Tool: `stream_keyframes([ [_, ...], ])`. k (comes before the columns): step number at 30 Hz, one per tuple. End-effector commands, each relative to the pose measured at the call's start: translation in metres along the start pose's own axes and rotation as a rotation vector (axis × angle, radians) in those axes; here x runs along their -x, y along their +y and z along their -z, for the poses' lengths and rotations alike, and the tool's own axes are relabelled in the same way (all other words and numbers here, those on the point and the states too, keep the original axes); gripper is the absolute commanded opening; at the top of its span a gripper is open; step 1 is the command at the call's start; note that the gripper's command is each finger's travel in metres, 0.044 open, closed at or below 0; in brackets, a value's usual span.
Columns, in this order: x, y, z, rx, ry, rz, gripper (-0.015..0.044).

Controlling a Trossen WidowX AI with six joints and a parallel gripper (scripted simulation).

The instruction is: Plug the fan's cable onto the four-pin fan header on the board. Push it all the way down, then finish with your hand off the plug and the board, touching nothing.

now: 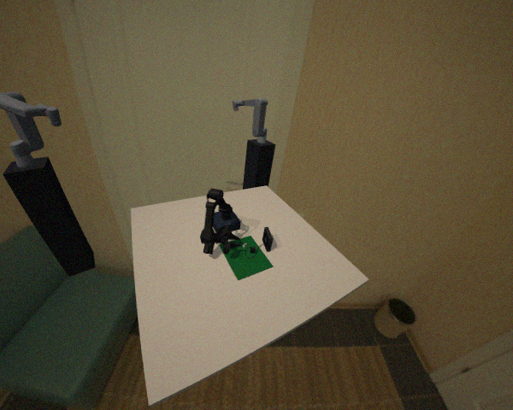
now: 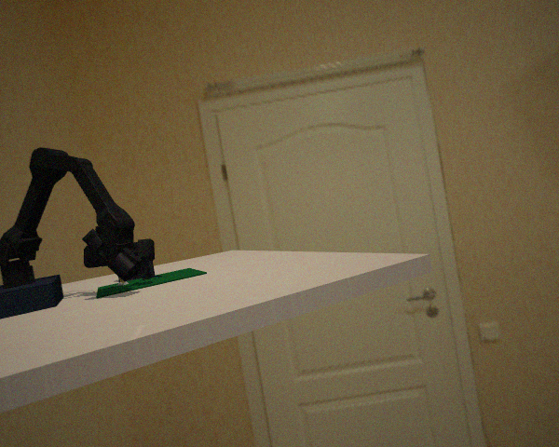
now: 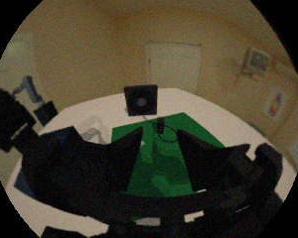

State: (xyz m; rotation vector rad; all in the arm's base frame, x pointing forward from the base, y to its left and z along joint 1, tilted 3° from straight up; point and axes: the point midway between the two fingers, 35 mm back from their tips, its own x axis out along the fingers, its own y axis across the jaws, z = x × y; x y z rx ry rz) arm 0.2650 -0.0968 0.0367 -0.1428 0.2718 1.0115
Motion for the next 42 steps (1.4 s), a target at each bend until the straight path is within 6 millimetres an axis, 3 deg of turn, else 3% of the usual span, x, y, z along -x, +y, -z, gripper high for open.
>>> stream_keyframes([
  [1, -0.005, 0.003, -0.004, -0.012, 0.054, -0.060, 0.0324],
  [6, -0.012, 0.009, -0.006, -0.043, 0.154, -0.147, 0.0440],
  [24, -0.024, 0.021, -0.012, -0.125, 0.580, -0.305, 0.0440],
  [42, -0.023, 0.014, -0.030, -0.144, 1.007, -0.196, 0.0440],
])
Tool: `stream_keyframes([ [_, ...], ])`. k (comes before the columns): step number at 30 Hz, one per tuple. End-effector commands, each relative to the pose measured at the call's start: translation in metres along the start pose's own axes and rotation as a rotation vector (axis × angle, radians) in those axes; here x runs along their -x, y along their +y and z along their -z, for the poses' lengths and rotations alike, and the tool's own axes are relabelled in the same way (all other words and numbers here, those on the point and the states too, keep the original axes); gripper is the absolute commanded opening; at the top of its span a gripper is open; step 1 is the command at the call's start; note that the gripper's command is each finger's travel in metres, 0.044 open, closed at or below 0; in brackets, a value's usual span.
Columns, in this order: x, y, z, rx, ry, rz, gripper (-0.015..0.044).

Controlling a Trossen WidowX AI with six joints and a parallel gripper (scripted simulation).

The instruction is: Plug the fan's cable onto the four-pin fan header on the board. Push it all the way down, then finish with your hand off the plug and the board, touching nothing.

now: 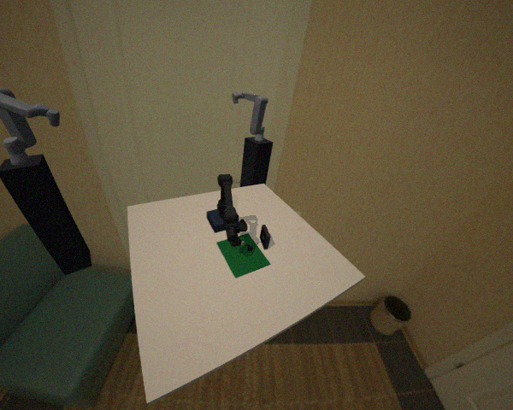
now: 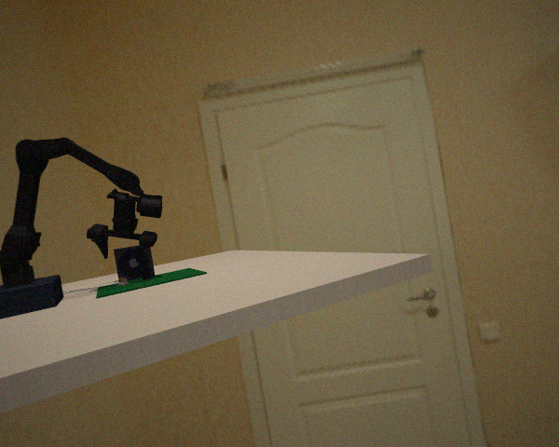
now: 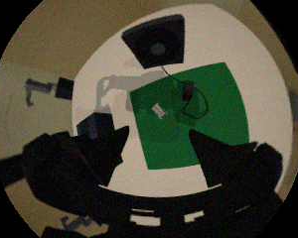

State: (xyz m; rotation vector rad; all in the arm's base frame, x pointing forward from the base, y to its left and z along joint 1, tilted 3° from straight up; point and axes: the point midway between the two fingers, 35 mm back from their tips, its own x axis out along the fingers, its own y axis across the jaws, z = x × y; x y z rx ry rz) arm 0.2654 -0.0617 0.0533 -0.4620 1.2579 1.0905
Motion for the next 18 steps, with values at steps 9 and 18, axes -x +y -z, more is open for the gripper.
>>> stream_keyframes([
  [9, 0.023, -0.007, -0.011, -0.092, 0.201, 0.170, 0.0440],
  [18, 0.044, -0.010, -0.022, -0.174, 0.311, 0.340, 0.0440],
])
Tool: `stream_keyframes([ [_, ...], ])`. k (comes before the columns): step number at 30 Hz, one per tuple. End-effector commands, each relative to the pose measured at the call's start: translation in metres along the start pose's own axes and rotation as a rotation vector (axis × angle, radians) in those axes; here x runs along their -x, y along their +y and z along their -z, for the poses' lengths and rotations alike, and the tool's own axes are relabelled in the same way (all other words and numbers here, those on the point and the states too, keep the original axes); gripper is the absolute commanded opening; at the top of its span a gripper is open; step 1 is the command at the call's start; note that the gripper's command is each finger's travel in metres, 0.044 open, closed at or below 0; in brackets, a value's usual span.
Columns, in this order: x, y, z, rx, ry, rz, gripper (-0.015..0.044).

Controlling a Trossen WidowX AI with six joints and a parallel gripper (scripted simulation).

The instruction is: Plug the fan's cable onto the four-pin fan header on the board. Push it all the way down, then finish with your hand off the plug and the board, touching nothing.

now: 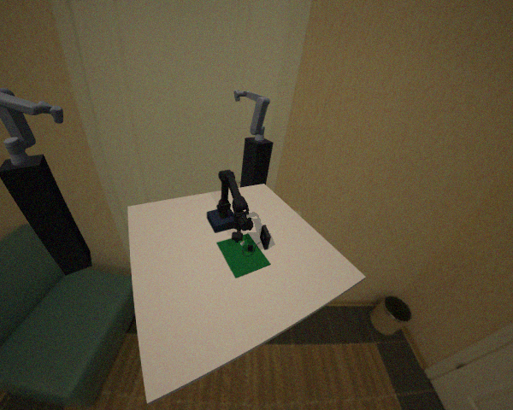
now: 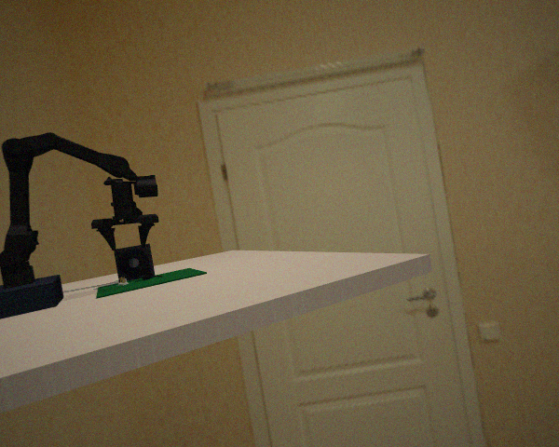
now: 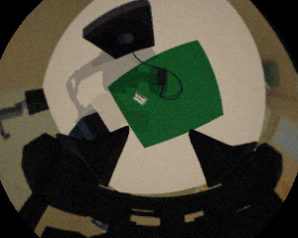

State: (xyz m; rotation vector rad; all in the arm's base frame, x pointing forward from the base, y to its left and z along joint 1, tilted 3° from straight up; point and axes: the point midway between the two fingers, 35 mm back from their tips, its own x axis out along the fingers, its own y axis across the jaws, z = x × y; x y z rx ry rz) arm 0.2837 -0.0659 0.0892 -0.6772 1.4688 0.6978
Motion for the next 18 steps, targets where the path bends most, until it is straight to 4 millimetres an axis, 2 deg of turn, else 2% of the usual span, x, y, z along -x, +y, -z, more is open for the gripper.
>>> stream_keyframes([
  [1, 0.010, -0.004, -0.003, -0.032, 0.022, 0.065, 0.0440],
  [3, 0.005, -0.001, -0.002, -0.014, 0.014, 0.031, 0.0440],
  [7, 0.005, -0.002, -0.004, -0.012, 0.013, 0.033, 0.0440],
  [9, 0.013, -0.004, -0.022, -0.001, 0.007, 0.050, 0.0440],
  [14, 0.041, 0.002, -0.085, 0.068, 0.010, 0.069, 0.0440],
  [16, 0.048, 0.006, -0.098, 0.089, 0.018, 0.066, 0.0440],
  [18, 0.049, 0.007, -0.100, 0.091, 0.019, 0.066, 0.0440],
])
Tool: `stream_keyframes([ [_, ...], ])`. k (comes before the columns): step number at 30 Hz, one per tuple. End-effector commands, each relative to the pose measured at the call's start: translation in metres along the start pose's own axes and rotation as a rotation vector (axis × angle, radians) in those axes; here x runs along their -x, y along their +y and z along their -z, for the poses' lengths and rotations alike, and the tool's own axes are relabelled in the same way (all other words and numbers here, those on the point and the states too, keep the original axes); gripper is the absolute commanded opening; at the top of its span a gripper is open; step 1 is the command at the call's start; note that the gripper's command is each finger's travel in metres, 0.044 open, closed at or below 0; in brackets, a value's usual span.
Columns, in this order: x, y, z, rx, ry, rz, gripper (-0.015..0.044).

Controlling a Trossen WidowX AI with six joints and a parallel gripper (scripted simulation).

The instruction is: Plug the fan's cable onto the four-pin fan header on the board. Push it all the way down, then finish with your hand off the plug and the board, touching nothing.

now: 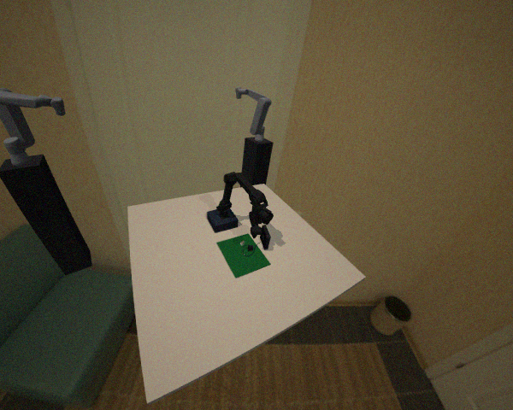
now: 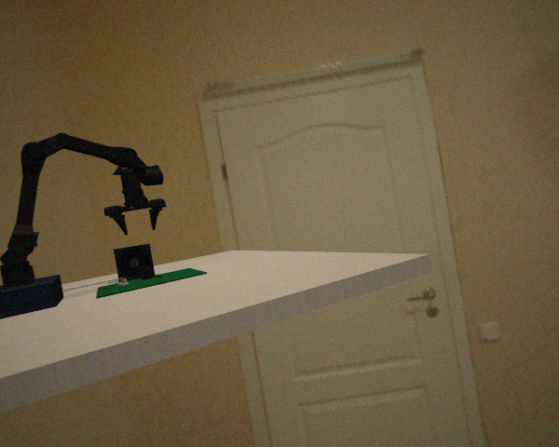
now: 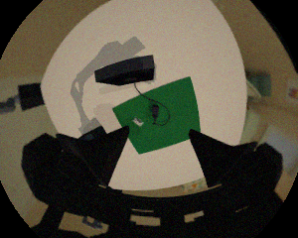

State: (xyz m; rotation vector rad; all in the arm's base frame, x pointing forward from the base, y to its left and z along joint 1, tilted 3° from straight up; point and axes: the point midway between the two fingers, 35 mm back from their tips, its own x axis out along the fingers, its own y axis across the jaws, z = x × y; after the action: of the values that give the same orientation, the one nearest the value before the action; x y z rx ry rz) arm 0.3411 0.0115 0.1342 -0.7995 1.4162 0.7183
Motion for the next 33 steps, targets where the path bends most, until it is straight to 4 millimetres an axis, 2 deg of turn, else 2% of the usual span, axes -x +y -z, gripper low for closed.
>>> stream_keyframes([
  [1, 0.001, 0.000, -0.004, -0.005, 0.015, -0.003, 0.0440],
  [5, -0.031, -0.003, -0.006, -0.005, 0.015, -0.003, 0.0440],
  [9, -0.086, -0.001, -0.003, -0.005, 0.015, -0.003, 0.0440],
  [10, -0.094, 0.000, -0.002, -0.005, 0.015, -0.003, 0.0440],
  [18, -0.101, 0.000, -0.002, -0.005, 0.015, -0.003, 0.0440],
  [33, -0.125, 0.000, -0.002, -0.005, 0.015, -0.003, 0.0440],
])
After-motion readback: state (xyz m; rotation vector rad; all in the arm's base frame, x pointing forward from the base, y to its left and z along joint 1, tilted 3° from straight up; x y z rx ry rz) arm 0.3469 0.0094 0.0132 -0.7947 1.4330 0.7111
